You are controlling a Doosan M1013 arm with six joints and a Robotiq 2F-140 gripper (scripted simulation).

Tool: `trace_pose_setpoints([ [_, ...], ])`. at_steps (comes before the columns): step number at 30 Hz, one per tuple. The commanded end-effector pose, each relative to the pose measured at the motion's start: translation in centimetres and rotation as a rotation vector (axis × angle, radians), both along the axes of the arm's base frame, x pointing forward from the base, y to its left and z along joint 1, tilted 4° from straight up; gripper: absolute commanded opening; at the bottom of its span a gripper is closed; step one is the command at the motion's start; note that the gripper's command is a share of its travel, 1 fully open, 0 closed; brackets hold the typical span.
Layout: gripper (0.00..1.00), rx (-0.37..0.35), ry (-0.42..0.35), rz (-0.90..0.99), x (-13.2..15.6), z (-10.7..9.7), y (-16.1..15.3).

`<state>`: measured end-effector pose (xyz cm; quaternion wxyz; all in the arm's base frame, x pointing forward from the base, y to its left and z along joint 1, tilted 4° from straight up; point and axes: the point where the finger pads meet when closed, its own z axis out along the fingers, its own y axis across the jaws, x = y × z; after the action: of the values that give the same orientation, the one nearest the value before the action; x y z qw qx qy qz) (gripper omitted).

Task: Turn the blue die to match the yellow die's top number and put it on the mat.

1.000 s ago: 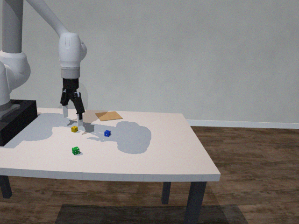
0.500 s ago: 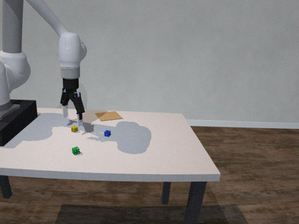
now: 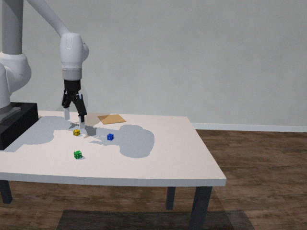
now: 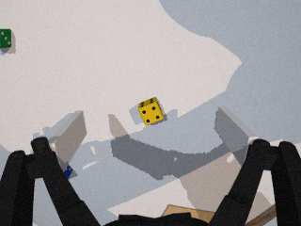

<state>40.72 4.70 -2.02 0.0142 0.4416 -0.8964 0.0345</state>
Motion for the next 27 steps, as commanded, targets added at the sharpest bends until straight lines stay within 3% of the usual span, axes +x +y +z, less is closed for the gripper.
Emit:
trace_pose_setpoints([
  [1,1.00,-0.002,-0.002,0.003,0.0,1.4,0.1],
  [3,1.00,-0.002,-0.002,0.003,0.0,1.4,0.1],
  [15,1.00,-0.002,-0.002,0.003,0.0,8.3,0.7],
  [27,1.00,-0.002,-0.002,0.003,0.0,8.7,0.7],
])
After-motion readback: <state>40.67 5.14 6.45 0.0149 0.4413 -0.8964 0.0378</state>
